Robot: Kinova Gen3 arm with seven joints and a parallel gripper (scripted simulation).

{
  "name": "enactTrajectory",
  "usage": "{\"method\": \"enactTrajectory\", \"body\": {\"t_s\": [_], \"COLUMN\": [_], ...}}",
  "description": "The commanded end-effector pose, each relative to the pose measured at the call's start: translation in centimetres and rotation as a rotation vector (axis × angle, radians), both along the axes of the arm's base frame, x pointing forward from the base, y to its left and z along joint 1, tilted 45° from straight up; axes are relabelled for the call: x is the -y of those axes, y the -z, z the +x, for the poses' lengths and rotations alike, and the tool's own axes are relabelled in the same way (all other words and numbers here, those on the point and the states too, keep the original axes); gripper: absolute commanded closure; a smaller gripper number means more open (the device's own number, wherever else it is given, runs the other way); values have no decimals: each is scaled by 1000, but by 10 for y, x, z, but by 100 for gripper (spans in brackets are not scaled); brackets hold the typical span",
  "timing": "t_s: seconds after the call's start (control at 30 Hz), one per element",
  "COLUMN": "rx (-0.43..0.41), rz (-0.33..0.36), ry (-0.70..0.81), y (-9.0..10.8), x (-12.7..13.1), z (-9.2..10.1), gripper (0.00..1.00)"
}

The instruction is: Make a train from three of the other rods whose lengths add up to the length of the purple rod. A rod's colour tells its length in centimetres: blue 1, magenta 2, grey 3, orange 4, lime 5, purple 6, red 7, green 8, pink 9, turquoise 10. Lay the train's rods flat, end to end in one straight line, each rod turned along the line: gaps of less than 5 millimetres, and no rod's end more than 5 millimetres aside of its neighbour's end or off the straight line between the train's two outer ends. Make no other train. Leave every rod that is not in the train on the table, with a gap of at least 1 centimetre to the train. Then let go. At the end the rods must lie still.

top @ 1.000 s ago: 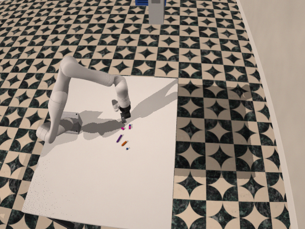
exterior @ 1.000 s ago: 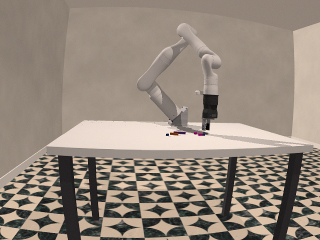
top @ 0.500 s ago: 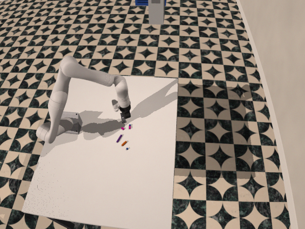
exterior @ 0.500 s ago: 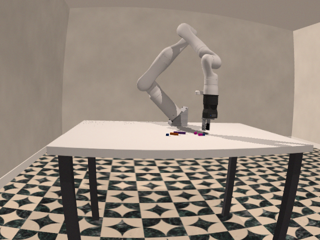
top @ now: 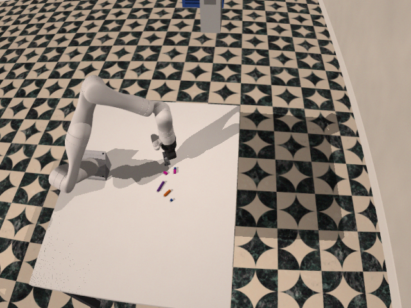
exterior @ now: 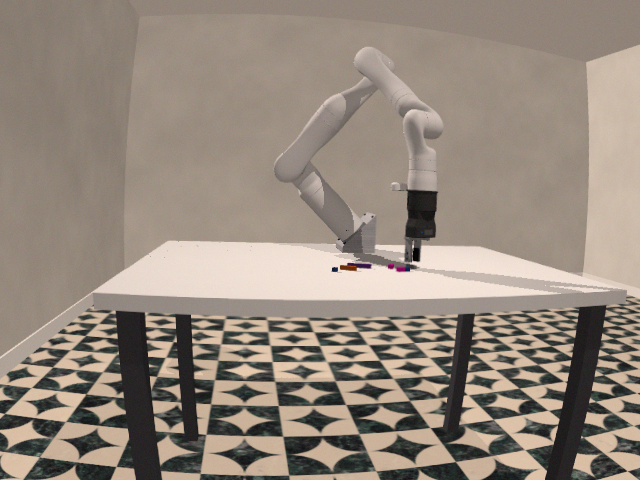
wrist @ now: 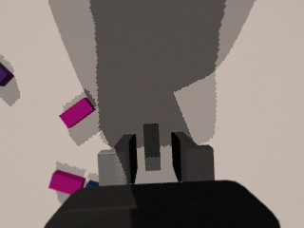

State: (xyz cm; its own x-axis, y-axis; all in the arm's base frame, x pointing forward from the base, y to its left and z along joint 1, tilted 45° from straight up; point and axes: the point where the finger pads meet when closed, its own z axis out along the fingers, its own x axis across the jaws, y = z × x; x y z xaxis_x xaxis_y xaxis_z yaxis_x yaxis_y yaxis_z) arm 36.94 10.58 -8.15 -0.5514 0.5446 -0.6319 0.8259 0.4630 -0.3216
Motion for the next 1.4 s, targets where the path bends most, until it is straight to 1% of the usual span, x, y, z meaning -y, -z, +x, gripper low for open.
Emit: {"method": "enactTrajectory", "body": {"t_s": [0.0,0.43,1.37], "rx": [-1,-1,-1], "rz": [3,3,3], "ry": [4,4,4], "y": [5,11,11], "x": [3,8,9], "z": [-1,0,0], "gripper": [46,46,46]}}
